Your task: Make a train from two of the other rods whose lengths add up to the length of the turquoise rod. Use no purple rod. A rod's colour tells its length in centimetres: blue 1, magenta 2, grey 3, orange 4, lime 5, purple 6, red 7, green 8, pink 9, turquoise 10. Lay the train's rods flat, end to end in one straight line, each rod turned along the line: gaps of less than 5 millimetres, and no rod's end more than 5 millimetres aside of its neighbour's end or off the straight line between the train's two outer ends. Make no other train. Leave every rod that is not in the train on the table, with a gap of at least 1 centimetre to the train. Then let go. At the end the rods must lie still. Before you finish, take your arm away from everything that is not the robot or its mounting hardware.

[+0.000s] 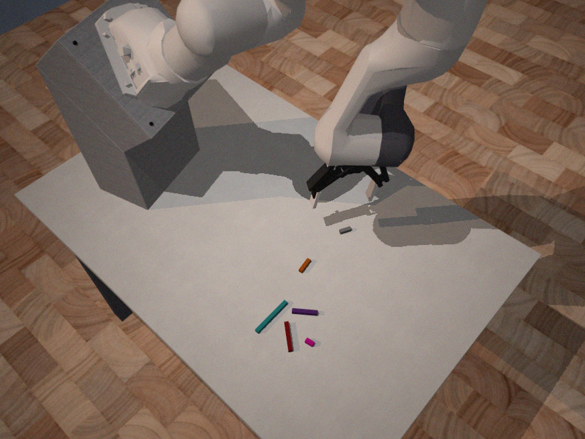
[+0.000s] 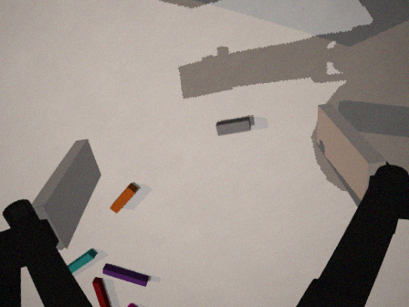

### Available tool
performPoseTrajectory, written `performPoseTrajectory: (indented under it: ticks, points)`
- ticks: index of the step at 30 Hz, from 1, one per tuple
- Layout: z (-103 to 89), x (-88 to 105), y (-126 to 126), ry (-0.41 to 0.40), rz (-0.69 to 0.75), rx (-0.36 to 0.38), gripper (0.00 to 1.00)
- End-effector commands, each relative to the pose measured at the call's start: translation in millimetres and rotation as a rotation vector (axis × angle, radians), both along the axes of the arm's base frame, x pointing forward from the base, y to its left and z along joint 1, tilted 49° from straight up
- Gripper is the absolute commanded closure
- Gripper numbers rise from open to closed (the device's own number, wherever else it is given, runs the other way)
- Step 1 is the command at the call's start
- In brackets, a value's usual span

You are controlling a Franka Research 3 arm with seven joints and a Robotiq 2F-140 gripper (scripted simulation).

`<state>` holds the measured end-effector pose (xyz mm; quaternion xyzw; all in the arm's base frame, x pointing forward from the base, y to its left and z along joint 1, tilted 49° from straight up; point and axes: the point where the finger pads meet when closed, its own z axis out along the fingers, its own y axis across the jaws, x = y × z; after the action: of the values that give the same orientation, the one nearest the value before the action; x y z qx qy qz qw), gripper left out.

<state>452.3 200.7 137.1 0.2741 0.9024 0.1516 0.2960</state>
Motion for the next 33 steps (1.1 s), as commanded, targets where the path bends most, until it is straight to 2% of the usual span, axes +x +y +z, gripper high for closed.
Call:
performPoseTrajectory:
  ticks: [1,8,9,33]
  points:
    - [9.3,15.0,-8.6,-0.147,0.075,0.032,0.0]
    - [15.4,21.7,-9.2,-0.176,0.104,0.014,0.0]
    - [15.4,21.7,-9.2,-0.176,0.104,0.014,0.72]
    - [15.4,21.7,-9.2,-0.176,0.104,0.014,0.72]
